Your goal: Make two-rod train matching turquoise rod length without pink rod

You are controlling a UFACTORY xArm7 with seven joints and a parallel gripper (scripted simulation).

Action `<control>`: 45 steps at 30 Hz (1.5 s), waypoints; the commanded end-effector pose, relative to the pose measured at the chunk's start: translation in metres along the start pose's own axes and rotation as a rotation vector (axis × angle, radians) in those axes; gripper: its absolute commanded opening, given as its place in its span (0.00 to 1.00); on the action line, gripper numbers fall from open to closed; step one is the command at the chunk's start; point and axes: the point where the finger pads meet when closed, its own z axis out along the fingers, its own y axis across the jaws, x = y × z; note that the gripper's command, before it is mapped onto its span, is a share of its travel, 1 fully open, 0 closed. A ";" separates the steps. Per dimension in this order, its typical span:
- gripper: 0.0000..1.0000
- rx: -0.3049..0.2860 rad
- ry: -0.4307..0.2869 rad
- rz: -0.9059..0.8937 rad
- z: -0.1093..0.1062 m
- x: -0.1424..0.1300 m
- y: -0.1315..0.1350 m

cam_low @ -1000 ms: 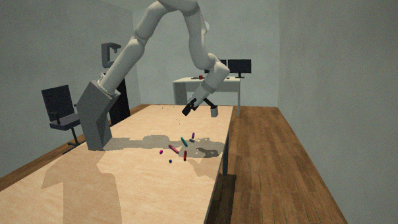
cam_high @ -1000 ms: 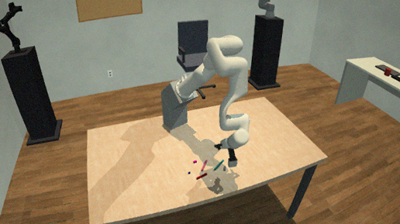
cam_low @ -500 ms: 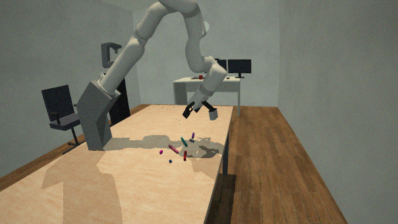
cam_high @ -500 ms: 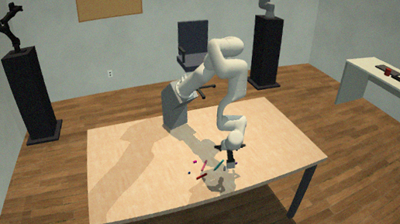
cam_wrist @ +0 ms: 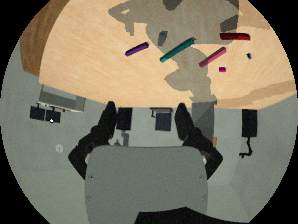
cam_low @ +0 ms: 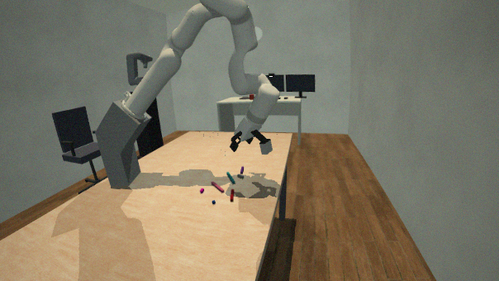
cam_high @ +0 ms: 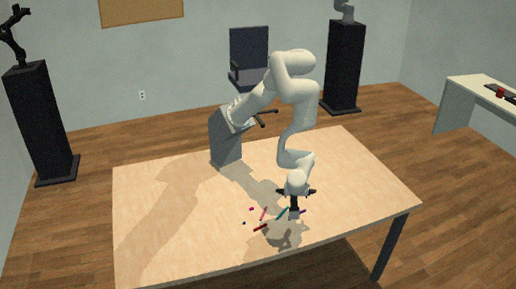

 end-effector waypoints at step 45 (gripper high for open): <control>1.00 0.255 0.200 0.344 0.017 0.043 0.023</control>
